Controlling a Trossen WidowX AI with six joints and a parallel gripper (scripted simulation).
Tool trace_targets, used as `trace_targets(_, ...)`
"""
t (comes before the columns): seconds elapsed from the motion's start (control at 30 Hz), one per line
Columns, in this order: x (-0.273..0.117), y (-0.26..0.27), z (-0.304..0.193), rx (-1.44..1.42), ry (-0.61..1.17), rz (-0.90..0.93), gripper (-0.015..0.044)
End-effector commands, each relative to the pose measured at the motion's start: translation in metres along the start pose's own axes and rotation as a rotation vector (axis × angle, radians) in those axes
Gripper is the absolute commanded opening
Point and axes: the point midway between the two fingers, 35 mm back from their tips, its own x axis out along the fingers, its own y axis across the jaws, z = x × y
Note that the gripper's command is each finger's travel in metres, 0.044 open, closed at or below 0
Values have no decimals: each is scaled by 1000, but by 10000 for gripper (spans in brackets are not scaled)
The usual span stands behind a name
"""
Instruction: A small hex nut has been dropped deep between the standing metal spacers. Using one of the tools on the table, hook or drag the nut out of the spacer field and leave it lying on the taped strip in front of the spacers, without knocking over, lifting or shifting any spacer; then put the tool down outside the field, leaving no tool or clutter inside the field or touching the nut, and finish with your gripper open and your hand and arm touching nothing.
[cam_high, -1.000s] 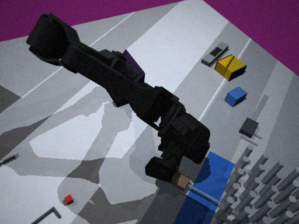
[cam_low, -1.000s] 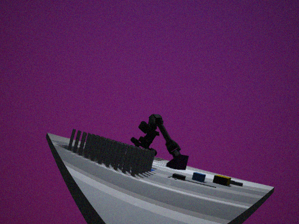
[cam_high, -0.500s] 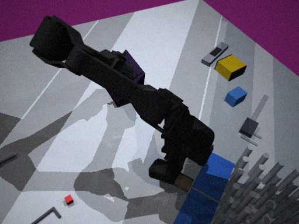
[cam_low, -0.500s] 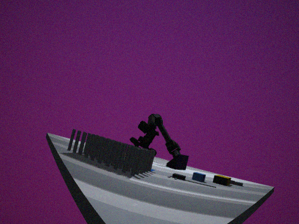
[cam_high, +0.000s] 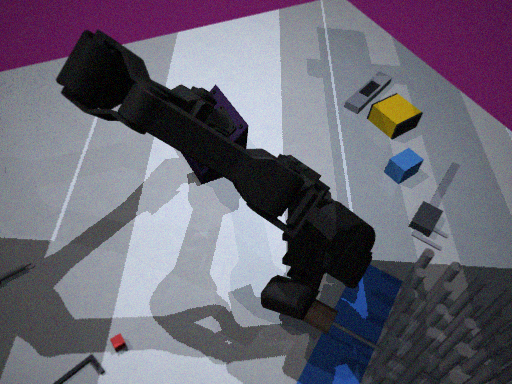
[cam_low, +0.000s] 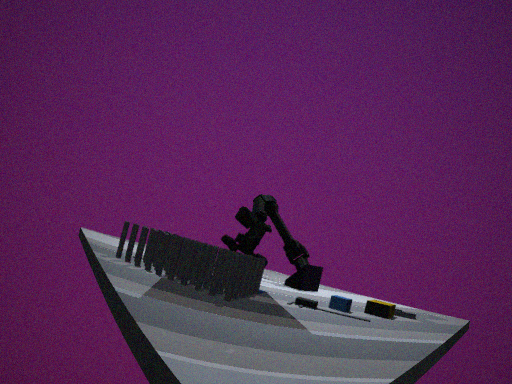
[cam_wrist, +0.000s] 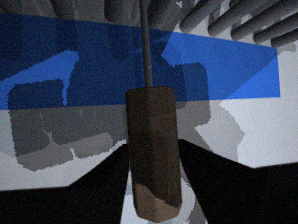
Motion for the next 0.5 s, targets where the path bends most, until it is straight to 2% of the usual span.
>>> trace_targets(0.0,-1,-3,5,10,-6,-7,0)
trace_targets(0.47,1,-3,13,10,-7,-7,0)
